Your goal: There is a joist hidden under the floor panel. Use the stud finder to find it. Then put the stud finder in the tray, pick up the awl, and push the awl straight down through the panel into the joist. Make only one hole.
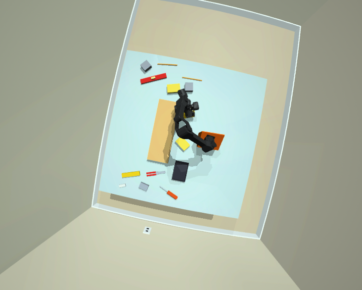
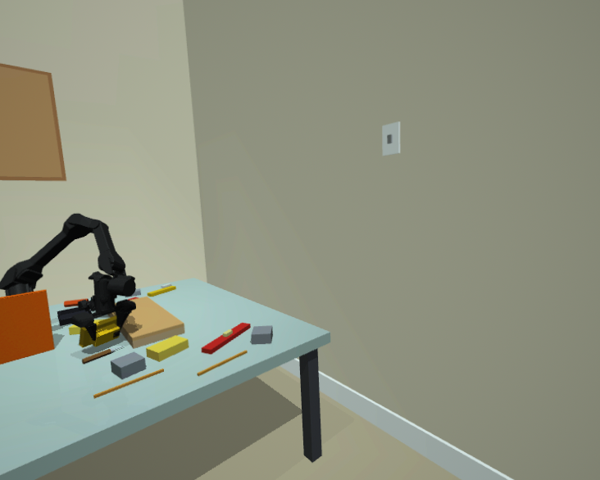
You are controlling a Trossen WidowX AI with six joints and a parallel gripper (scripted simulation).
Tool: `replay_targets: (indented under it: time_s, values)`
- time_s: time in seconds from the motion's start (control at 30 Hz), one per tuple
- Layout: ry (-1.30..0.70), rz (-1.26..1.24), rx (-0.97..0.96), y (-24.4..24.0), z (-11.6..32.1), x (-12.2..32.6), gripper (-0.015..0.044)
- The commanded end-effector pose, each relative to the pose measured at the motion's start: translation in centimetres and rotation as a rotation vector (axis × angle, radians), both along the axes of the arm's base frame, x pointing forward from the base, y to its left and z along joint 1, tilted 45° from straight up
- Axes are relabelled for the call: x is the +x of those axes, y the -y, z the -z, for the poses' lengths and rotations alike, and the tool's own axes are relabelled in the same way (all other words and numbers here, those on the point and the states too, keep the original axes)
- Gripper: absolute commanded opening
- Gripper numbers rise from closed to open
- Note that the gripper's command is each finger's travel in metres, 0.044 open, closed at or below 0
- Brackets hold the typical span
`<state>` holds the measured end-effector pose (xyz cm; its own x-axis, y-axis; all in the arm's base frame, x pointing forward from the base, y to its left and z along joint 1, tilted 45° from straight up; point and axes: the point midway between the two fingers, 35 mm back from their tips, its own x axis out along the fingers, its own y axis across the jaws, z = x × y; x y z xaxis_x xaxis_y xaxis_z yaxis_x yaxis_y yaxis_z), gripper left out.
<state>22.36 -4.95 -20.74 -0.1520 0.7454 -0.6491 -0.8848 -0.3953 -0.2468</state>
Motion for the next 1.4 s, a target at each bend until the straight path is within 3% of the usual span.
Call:
replay_targets:
  time_s: [0.0, 1.37]
  values:
    - [0.007, -0.004, -0.005, 0.9, -0.8, 0.2, 0.0000]
    - [0.045, 0.025, -0.103, 1.8, -2.1, 0.1, 0.0000]
